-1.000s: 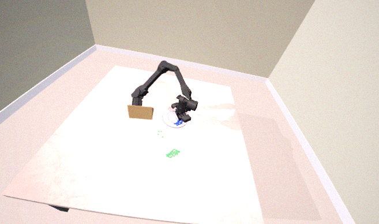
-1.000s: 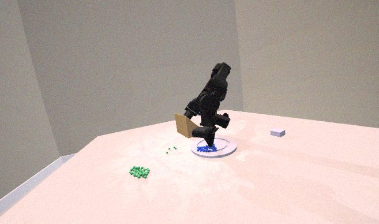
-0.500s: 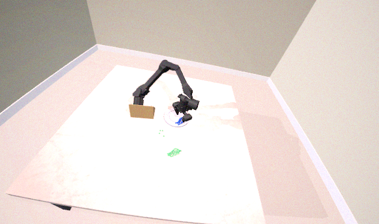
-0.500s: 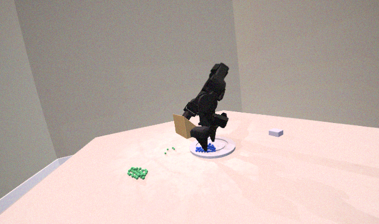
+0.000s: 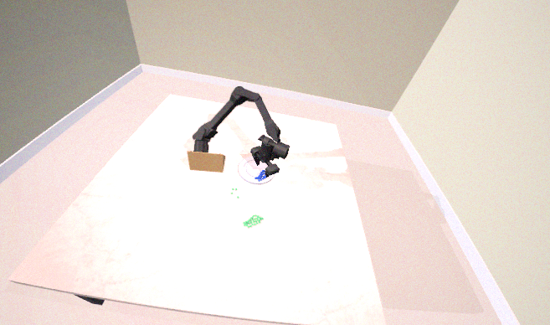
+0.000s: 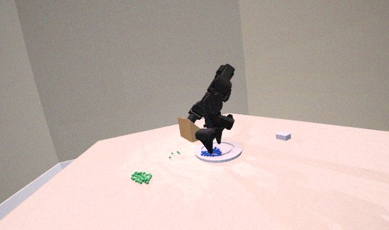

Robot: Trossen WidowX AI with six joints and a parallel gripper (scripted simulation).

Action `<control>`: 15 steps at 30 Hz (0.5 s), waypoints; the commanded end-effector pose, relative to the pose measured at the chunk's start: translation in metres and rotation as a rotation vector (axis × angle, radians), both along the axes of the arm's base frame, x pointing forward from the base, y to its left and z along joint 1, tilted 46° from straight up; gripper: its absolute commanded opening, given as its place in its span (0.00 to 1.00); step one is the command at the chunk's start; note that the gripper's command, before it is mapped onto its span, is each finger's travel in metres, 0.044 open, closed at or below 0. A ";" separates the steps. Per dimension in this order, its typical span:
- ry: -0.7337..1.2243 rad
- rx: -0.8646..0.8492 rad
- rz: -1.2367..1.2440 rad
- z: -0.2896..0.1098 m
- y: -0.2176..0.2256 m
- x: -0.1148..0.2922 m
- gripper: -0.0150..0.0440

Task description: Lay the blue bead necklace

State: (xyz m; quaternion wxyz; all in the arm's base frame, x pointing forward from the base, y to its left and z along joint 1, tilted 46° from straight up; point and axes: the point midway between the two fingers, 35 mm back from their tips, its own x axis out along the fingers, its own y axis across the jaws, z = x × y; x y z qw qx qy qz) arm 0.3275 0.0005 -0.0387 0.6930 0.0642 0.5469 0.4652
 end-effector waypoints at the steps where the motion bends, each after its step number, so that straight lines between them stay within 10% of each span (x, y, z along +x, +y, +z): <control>1: -0.001 -0.003 0.002 0.000 -0.001 0.000 1.00; 15: 0.011 -0.003 -0.010 0.000 -0.002 0.000 0.96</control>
